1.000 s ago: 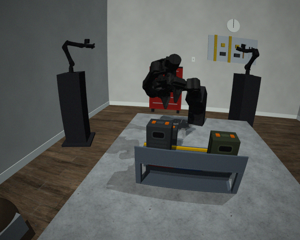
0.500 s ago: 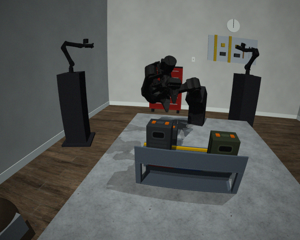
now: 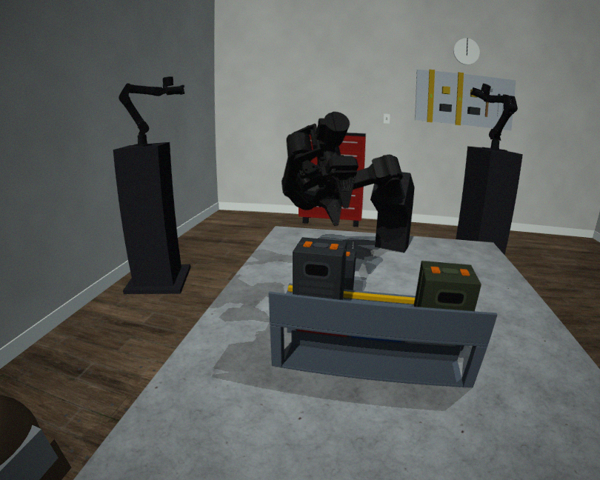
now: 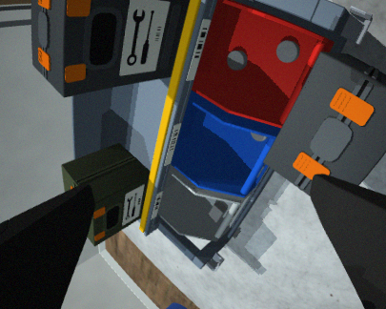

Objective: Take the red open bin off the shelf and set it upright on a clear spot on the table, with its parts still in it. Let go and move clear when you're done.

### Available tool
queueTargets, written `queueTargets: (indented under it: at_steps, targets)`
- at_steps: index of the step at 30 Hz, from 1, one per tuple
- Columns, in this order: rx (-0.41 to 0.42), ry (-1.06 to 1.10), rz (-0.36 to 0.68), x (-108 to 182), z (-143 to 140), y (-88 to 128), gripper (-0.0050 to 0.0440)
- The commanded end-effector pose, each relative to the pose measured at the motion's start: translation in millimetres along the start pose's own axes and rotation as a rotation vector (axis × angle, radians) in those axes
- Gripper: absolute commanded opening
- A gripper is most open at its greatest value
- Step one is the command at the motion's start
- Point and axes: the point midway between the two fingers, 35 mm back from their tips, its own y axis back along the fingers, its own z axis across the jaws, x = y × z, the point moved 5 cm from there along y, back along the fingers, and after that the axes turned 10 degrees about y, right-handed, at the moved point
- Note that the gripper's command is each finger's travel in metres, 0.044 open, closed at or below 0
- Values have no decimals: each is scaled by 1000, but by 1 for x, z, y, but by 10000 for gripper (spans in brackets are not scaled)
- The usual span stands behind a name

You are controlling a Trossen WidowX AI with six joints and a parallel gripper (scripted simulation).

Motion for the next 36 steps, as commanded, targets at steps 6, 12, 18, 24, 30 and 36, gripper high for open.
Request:
queueTargets:
  at_steps: [6,12,18,24,30,36]
  targets:
    - [224,-80,-14,5,-22,-33,440]
    - [224,-80,-14,5,-22,-33,440]
    - [241,-176,-16,6,-22,-32,440]
    - [241,-176,-16,6,-22,-32,440]
    - [241,-176,-16,6,-22,-32,440]
    - [260,-245,-25,6,-21,-32,440]
